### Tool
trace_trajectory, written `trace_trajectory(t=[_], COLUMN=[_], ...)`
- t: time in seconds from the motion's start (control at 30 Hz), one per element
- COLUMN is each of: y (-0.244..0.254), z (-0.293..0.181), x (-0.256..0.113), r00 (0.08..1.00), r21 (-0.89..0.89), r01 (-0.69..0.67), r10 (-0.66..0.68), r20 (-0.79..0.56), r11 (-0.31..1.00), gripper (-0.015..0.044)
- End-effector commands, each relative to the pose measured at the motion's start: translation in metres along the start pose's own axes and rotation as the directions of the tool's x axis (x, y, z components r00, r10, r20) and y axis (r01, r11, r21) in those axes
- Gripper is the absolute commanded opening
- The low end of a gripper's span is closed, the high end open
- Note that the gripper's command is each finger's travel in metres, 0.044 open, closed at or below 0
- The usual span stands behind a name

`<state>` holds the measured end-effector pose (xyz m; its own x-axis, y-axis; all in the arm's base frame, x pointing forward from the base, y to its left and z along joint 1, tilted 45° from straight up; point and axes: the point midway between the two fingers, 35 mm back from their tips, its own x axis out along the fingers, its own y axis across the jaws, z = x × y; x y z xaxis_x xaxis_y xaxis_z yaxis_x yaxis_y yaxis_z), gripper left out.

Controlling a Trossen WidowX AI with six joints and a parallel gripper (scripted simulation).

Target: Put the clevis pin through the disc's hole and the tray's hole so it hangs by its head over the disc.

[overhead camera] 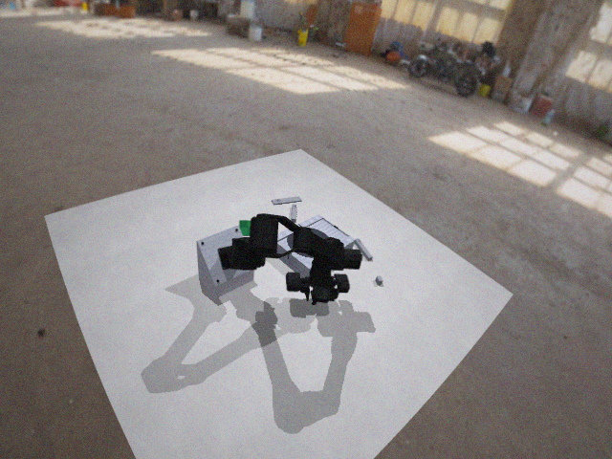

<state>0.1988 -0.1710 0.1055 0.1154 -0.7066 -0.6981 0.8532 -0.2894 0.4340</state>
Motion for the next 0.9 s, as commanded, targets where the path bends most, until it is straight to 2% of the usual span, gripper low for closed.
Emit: trace_trajectory(t=[0.0, 0.17, 0.3, 0.63, 0.87], y=[0.0, 0.0, 0.0, 0.0, 0.0], z=[0.0, 0.0, 0.0, 0.0, -0.001], x=[0.001, 0.001, 0.001, -0.001, -0.021], r00=[1.0, 1.0, 1.0, 1.0, 1.0], r21=[0.0, 0.0, 0.0, -0.001, -0.002], r01=[-0.001, -0.001, -0.001, -0.001, 0.001], r10=[0.001, 0.001, 0.001, 0.001, -0.001], r20=[-0.003, -0.003, -0.003, -0.003, -0.004], r11=[1.0, 1.0, 1.0, 1.0, 1.0], gripper=[0.016, 0.0029, 0.0002, 0.0, 0.0])
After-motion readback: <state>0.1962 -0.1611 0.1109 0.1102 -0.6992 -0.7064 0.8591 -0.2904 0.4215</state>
